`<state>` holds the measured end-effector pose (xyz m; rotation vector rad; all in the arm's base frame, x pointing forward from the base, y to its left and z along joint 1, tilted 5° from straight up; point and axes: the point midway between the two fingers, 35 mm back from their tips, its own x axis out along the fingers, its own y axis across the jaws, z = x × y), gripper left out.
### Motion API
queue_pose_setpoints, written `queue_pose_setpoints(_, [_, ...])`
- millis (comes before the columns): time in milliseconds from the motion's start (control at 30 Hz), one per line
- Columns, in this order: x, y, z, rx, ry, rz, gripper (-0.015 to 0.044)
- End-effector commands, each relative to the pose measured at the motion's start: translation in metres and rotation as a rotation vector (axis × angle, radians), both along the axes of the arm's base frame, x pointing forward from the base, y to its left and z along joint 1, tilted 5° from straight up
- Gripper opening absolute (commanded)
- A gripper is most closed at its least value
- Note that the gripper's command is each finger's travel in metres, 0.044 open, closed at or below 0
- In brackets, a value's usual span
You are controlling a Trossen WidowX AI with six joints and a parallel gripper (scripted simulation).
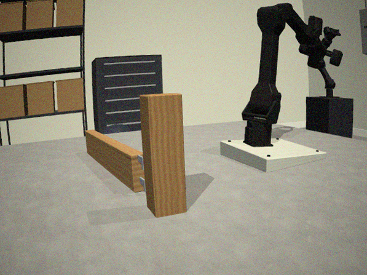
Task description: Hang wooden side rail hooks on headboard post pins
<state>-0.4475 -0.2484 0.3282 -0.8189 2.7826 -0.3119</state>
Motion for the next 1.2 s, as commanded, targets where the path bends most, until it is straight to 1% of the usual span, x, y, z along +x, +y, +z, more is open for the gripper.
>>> queue_pose_setpoints(0, [0.001, -0.002, 0.0, -0.003, -0.003, 0.004, 0.0426])
queue_pose_setpoints(33, [0.006, -0.007, -0.001, -0.014, -0.01, 0.015, 0.044])
queue_pose_setpoints(300, [0.082, -0.085, -0.01, -0.163, -0.148, 0.188, 0.044])
queue_pose_setpoints(500, [0.153, -0.134, -0.02, -0.253, -0.28, 0.327, 0.044])
queue_pose_setpoints(667, [0.217, -0.164, -0.029, -0.313, -0.404, 0.438, 0.044])
queue_pose_setpoints(967, [0.341, -0.192, -0.046, -0.38, -0.659, 0.627, 0.044])
queue_pose_setpoints(1167, [0.422, -0.183, -0.053, -0.371, -0.814, 0.763, 0.044])
